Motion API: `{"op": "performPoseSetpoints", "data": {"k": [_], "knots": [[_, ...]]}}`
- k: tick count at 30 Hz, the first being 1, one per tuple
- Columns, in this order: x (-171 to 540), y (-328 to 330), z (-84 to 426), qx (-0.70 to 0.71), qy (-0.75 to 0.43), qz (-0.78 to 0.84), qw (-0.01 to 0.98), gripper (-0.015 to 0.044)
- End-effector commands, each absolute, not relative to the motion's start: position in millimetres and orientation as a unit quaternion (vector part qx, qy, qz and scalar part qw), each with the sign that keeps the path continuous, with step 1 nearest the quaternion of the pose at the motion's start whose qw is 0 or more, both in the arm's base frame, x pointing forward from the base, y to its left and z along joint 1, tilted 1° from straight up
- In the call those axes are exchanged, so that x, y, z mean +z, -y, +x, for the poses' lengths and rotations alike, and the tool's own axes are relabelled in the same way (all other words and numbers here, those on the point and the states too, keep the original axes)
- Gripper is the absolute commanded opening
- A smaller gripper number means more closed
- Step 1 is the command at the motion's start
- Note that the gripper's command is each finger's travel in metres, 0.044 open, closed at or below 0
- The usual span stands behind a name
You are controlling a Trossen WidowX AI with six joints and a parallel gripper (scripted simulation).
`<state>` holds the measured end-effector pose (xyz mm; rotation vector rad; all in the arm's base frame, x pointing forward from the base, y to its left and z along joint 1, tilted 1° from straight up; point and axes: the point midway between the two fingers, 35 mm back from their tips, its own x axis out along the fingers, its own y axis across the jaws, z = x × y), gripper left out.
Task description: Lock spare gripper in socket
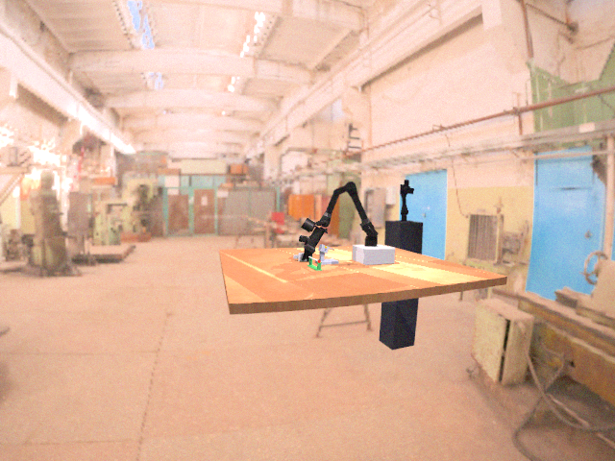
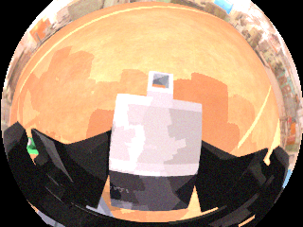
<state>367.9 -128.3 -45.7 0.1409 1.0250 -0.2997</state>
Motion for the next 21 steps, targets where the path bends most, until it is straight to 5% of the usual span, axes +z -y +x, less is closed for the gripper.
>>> {"op": "performPoseSetpoints", "data": {"k": [1,6,14,21], "knots": [[-46.1,127.7,367.9,-0.14,-0.488,0.066,0.859,0.0243],[-46.1,128.0,367.8,-0.14,-0.488,0.066,0.859,0.021],[-27.7,128.7,371.2,-0.14,-0.488,0.066,0.859,0.0],[3.5,128.8,374.0,-0.14,-0.488,0.066,0.859,0.0]]}}
